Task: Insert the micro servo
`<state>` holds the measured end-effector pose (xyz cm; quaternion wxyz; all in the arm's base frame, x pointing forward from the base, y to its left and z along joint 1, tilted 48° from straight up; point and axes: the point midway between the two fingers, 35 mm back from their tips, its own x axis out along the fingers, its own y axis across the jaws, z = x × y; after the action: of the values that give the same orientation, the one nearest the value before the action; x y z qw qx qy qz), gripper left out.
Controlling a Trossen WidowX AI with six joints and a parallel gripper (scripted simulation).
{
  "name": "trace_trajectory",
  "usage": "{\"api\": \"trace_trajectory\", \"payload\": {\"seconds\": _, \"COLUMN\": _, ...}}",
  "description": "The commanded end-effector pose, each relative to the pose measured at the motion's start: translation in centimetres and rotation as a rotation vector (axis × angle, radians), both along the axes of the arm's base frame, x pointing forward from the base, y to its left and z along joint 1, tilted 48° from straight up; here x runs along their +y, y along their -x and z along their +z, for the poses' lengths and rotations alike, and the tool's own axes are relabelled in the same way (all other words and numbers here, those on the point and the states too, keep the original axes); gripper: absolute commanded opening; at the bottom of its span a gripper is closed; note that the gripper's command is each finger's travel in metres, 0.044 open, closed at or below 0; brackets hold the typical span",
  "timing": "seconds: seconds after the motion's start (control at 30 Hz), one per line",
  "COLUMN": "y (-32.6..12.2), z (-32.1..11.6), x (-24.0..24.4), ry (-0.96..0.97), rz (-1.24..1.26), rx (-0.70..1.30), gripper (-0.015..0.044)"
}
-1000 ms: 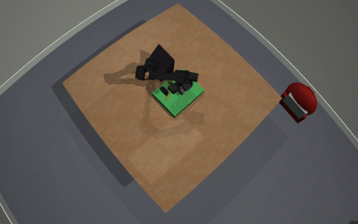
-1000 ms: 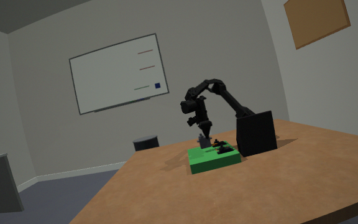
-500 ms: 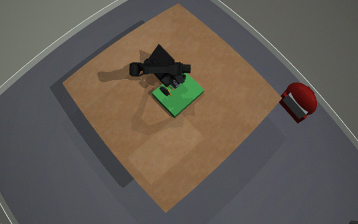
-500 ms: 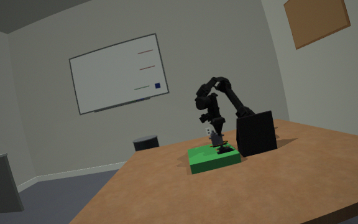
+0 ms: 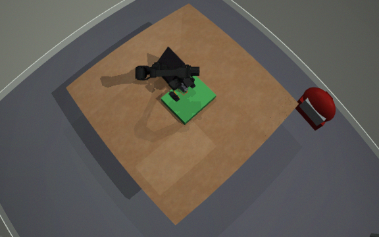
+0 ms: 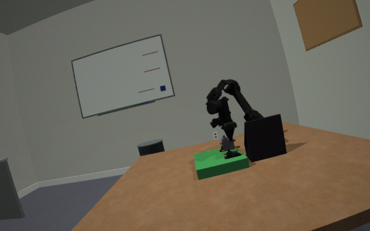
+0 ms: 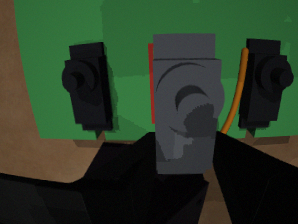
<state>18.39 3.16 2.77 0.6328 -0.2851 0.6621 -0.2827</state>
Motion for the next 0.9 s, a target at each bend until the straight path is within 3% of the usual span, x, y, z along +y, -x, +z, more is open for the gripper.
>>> {"api": "trace_trajectory", "payload": {"seconds": 0.0, "y": -0.10, "z": -0.37, "x": -0.39, "ry": 0.002, "rz": 0.009, "rx": -0.002, "gripper": 0.0000}}
{"api": "trace_trajectory", "payload": {"seconds": 0.87, "y": -0.22, "z": -0.71, "x": -0.80, "ry": 0.002, "rz": 0.009, "rx": -0.002, "gripper": 0.0000}}
